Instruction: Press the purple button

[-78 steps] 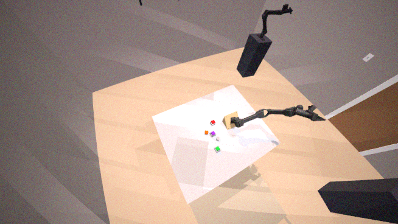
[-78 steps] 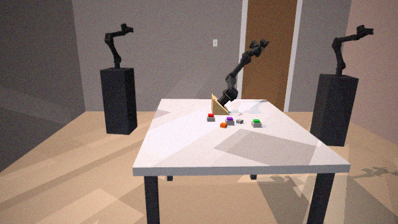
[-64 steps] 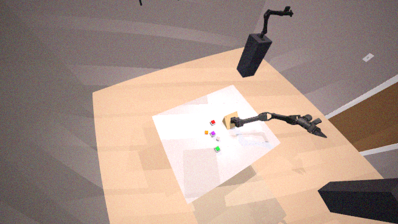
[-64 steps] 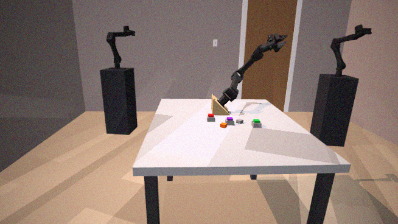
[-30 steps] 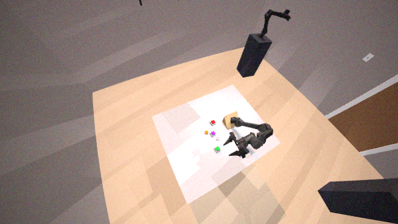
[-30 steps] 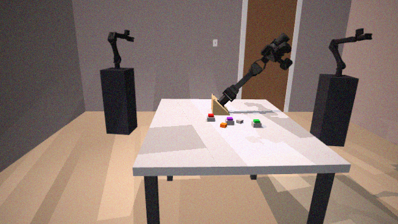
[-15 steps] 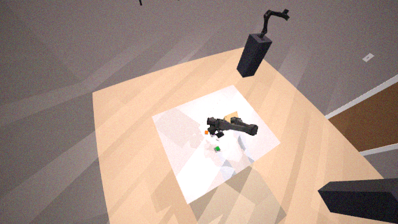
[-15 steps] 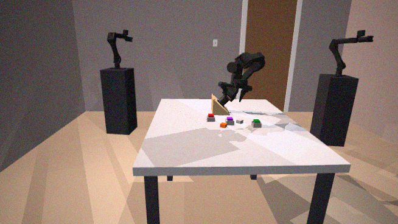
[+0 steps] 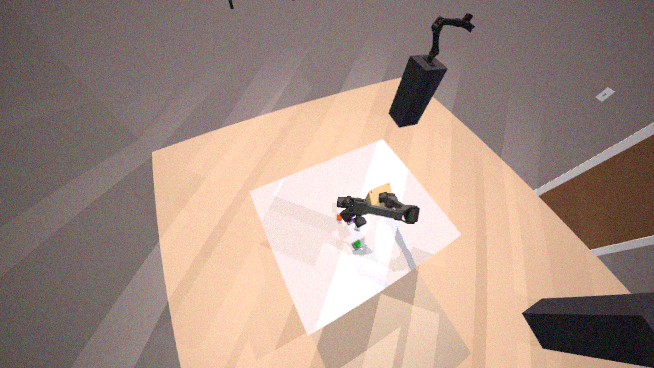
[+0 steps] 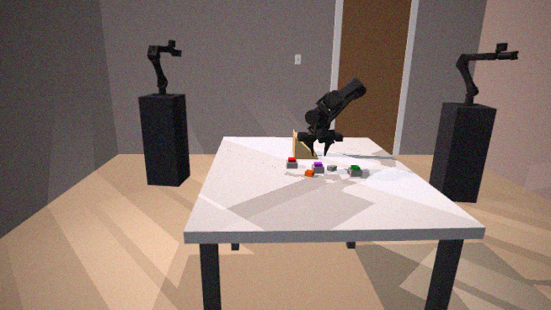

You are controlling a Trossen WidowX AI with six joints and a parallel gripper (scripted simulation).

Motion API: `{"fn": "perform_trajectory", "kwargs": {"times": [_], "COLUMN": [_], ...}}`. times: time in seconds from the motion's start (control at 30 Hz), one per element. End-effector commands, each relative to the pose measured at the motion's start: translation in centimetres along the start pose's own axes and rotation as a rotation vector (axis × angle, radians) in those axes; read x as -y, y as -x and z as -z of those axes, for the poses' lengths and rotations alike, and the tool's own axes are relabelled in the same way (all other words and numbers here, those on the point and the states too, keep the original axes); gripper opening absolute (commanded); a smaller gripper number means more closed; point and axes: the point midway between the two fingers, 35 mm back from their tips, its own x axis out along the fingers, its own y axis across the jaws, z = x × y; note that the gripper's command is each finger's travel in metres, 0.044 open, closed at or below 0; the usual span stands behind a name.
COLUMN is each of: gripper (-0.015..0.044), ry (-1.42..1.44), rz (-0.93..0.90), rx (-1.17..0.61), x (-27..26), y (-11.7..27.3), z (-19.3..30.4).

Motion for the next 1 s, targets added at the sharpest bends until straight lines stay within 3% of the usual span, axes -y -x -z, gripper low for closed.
{"fn": "perform_trajectory", "kwargs": {"times": [0.0,0.13,0.97], "gripper": [0.0111,0.002,0.002], "ry": [-0.006,-0.006,-0.005], "rz": [-0.004,-0.004,-0.004], "rx": [0.012,0.012,0.013], "x": [0.1,0.1,0.1], "y": [-0.6,-0.6,-3.1], "z": [-0.1,-0.1,-0.1]}}
